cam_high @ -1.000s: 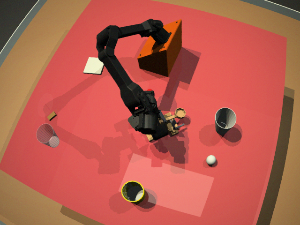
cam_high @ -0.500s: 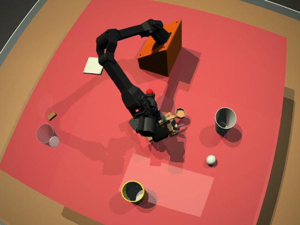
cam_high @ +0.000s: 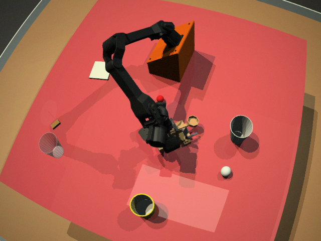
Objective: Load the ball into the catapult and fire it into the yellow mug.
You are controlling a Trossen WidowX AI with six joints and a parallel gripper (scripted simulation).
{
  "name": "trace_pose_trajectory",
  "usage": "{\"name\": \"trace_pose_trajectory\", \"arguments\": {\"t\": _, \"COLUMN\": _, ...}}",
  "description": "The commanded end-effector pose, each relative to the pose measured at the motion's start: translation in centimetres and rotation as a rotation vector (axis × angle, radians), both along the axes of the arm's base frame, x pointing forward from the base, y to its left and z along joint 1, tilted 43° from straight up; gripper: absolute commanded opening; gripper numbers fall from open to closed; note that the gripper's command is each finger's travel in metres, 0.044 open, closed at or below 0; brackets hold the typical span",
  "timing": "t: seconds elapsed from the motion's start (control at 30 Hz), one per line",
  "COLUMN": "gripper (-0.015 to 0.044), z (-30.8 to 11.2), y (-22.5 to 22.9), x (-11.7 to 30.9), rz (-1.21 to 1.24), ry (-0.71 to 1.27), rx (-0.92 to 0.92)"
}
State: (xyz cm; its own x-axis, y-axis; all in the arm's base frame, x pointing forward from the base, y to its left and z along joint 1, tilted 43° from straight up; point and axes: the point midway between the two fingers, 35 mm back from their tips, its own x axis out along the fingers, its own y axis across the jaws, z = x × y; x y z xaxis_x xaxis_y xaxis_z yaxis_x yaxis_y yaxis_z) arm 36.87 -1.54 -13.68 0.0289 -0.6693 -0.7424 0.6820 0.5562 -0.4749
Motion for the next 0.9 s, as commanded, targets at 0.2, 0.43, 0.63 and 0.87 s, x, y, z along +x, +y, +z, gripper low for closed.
{"name": "trace_pose_trajectory", "arguments": {"t": 0.2, "gripper": 0.0112, "z": 0.1, "y": 0.1, "x": 0.1, "rz": 0.001, "ry": -0.002, "rx": 0.001}}
{"name": "trace_pose_trajectory", "arguments": {"t": 0.43, "gripper": 0.0000, "z": 2.9, "y": 2.7, "x": 0.0, "rz": 0.000, "ry": 0.000, "rx": 0.003}}
{"name": "trace_pose_trajectory", "arguments": {"t": 0.63, "gripper": 0.0000, "z": 3.7, "y": 3.4, "x": -0.1, "rz": 0.000, "ry": 0.000, "rx": 0.002}}
{"name": "trace_pose_trajectory", "arguments": {"t": 0.87, "gripper": 0.0000, "z": 3.6, "y": 3.4, "x": -0.1, "rz": 0.141, "ry": 0.126, "rx": -0.004}}
